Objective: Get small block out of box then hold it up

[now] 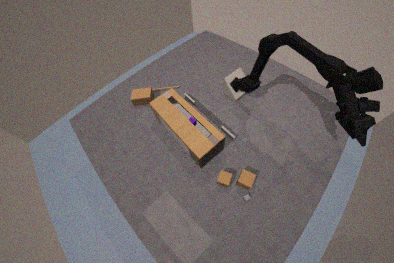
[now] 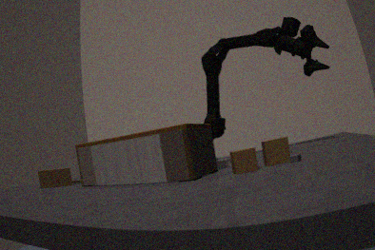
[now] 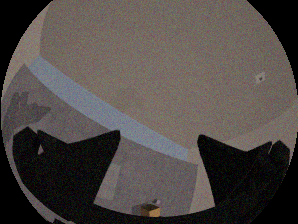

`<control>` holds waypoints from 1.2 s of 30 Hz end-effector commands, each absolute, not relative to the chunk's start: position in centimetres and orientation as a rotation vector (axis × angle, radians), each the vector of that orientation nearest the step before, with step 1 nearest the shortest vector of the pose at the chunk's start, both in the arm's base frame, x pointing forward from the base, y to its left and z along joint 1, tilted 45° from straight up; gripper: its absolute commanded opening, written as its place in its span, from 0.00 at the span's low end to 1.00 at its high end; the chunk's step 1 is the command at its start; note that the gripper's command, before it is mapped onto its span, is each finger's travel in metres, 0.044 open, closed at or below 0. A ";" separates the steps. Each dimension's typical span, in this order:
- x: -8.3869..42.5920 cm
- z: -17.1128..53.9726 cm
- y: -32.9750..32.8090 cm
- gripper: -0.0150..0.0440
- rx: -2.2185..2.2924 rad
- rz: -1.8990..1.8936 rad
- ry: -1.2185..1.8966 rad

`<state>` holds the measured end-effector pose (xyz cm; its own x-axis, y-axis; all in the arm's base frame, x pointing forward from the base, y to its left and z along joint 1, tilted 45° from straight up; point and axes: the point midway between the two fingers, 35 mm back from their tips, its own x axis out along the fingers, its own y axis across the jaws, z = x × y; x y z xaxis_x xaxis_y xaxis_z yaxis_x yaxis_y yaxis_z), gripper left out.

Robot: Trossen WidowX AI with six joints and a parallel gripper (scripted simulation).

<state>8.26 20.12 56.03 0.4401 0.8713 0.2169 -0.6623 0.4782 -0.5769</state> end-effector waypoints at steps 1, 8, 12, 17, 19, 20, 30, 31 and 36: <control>12.0 52.9 22.0 0.93 -0.653 0.914 -0.452; 20.3 46.7 22.5 0.93 -0.977 0.794 -0.229; 25.1 42.8 20.8 0.93 -1.121 0.750 -0.069; 30.3 37.7 16.6 0.93 -1.249 0.726 0.155; 31.9 35.7 14.3 0.93 -1.281 0.728 0.250; 32.6 34.6 13.0 0.93 -1.292 0.731 0.298; 36.1 27.9 3.9 0.93 -1.315 0.786 0.581; 36.0 26.9 3.1 0.93 -1.306 0.815 0.618; 34.7 21.8 -1.2 0.93 -1.211 0.969 0.780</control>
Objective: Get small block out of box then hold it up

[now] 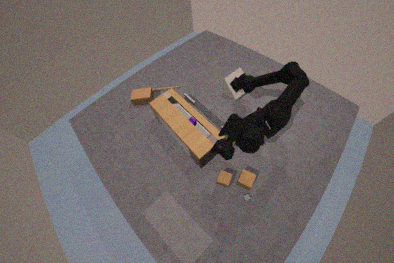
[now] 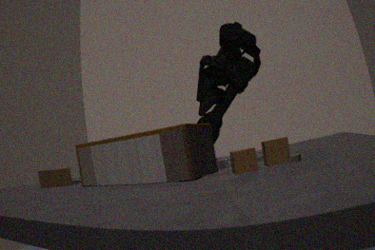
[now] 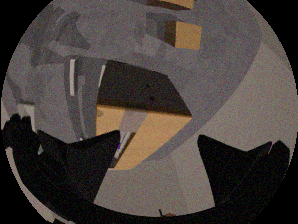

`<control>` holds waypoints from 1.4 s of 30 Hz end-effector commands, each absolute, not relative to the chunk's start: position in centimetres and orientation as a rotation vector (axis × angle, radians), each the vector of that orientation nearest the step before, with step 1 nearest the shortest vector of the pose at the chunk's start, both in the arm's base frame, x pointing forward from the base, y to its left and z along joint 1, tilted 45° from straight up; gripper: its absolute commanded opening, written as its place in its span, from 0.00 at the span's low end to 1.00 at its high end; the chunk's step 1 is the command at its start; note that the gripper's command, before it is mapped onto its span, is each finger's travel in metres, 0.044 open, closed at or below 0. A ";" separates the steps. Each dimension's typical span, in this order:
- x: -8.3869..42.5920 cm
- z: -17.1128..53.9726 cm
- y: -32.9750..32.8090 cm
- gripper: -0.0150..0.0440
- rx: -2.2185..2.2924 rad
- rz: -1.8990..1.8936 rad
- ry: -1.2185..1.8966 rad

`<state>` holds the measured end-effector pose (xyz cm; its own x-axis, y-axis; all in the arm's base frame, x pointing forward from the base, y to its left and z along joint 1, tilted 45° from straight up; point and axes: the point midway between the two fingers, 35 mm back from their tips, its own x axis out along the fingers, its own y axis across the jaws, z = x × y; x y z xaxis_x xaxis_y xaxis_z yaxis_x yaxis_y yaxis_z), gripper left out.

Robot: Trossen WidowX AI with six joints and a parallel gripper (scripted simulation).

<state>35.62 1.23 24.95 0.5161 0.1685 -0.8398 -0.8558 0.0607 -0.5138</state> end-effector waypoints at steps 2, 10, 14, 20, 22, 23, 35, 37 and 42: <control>33.4 19.3 -3.3 0.93 -1.126 1.054 0.848; 28.8 14.5 -7.9 0.93 -0.808 1.243 0.922; 28.8 14.5 -7.9 0.93 -0.808 1.243 0.922; 29.0 14.0 -7.5 0.93 -0.808 1.243 0.922; 29.1 13.8 -7.3 0.93 -0.808 1.243 0.923; 29.2 13.7 -7.2 0.93 -0.809 1.243 0.923; 29.6 12.3 -5.9 0.93 -0.809 1.242 0.922; 29.7 12.0 -5.6 0.93 -0.809 1.242 0.922; 29.8 11.5 -5.1 0.93 -0.809 1.242 0.921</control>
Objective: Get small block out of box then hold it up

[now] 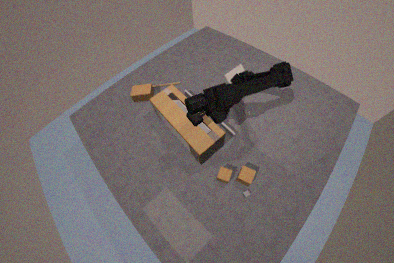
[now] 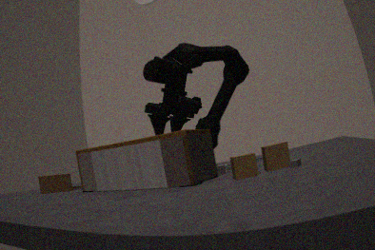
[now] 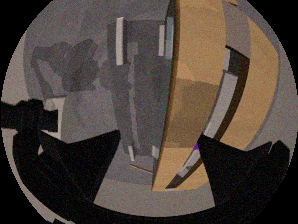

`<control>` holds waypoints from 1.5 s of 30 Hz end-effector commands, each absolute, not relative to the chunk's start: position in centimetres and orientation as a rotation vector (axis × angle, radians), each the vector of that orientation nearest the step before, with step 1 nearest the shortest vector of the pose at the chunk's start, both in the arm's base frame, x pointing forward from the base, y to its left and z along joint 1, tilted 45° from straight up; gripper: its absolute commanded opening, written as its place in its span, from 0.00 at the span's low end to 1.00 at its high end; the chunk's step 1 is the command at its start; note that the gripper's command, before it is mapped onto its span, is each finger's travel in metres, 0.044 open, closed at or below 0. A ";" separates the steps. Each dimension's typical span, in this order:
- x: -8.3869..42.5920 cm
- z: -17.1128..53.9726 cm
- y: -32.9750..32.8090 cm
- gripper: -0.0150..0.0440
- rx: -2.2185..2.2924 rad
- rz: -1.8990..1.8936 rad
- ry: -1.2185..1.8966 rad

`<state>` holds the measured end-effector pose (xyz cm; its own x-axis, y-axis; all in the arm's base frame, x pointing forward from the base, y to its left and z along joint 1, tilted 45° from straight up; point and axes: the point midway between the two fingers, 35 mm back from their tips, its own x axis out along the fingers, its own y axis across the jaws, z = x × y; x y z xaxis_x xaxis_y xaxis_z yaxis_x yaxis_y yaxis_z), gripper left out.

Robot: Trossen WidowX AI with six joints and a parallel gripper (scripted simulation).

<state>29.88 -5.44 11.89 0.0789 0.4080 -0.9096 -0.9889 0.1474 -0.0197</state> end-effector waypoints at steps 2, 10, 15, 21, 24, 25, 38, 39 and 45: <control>29.9 11.2 -4.8 0.93 -0.809 1.242 0.921; 30.1 10.3 -3.9 0.93 -0.809 1.242 0.920; 30.2 9.8 -3.3 0.93 -0.808 1.242 0.919; 30.3 9.2 -2.5 0.93 -0.807 1.243 0.918; 30.4 9.6 -2.9 0.93 -0.818 1.243 0.918; 30.3 9.5 -3.0 0.93 -0.818 1.243 0.918; 30.0 6.9 -5.4 0.93 -0.819 1.244 0.920; 30.0 6.8 -5.5 0.93 -0.820 1.244 0.920; 29.8 5.7 -6.6 0.93 -0.820 1.244 0.920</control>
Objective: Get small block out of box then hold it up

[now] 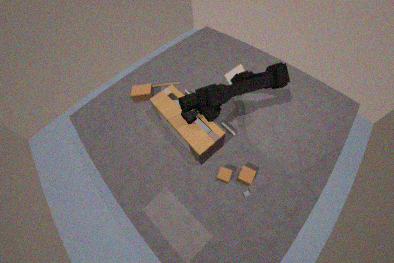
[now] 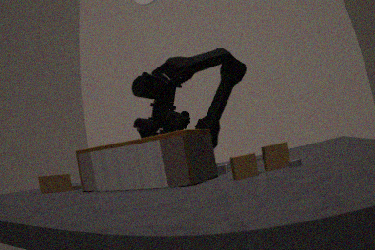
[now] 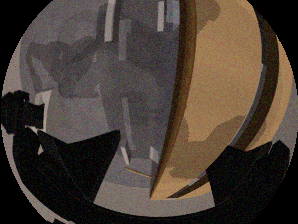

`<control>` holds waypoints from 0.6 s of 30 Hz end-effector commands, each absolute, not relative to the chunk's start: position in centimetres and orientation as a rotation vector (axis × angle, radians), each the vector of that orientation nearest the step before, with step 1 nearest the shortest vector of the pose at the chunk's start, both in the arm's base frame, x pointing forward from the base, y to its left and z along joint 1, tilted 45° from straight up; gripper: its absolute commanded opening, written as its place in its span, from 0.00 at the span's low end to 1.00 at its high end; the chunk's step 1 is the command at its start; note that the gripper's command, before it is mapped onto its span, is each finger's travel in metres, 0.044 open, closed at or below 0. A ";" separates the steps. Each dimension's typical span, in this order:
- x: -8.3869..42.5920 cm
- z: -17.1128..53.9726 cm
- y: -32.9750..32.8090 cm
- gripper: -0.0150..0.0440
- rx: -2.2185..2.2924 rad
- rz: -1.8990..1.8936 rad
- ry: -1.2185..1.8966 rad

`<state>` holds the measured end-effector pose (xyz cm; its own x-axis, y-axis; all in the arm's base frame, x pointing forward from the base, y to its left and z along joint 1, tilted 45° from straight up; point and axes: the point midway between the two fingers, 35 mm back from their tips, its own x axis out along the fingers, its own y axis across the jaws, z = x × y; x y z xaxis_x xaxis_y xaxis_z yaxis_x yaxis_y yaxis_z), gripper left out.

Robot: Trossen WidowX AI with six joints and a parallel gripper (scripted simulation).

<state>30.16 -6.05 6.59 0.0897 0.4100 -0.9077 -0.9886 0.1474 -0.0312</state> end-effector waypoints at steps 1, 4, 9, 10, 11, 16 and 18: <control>29.8 5.6 -6.8 0.93 -0.820 1.244 0.920; 29.7 5.0 -7.3 0.93 -0.820 1.244 0.921; 29.6 4.2 -8.2 0.93 -0.821 1.243 0.921; 29.6 4.0 -8.4 0.93 -0.821 1.243 0.921; 29.6 3.8 -8.6 0.93 -0.821 1.243 0.921; 29.4 2.9 -9.5 0.93 -0.822 1.243 0.922; 29.4 2.5 -9.9 0.93 -0.822 1.243 0.922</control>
<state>29.63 -9.25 3.26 0.0857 0.4089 -0.9086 -0.9887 0.1477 -0.0268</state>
